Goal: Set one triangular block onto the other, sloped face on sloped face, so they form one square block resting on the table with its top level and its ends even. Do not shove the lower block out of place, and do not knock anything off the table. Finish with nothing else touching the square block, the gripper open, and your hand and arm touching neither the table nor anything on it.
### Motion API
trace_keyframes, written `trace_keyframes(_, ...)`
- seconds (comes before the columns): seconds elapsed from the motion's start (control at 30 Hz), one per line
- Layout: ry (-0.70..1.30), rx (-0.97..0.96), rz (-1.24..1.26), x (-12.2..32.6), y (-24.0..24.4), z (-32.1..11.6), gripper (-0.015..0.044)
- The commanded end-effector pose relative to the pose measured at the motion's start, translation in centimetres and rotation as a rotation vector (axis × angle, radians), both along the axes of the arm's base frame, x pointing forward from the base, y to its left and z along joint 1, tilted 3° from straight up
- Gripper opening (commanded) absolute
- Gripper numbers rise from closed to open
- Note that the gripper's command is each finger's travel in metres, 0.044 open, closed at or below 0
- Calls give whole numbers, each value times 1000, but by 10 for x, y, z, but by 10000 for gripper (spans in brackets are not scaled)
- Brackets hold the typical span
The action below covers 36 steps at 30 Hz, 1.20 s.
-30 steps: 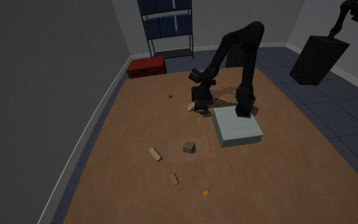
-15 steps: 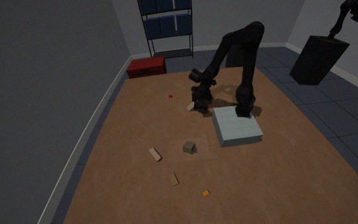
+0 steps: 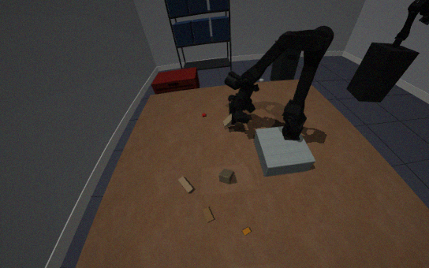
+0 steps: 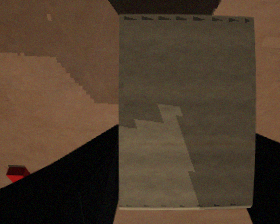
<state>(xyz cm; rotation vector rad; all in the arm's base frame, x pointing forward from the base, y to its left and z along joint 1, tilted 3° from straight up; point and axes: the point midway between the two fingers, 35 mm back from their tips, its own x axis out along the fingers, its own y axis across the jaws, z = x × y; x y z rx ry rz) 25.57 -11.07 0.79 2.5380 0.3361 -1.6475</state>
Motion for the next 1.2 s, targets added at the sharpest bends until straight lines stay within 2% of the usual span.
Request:
trace_keyframes(0.0, -11, -6, 3, 0, -1, 24, 0)
trace_keyframes(0.2, -11, -5, 3, -5, 1, 50, 0)
trace_keyframes(0.57, -2, -6, 4, -5, 1, 48, 0)
trace_keyframes(1.17, -49, -192, 555, -4, -1, 47, 0)
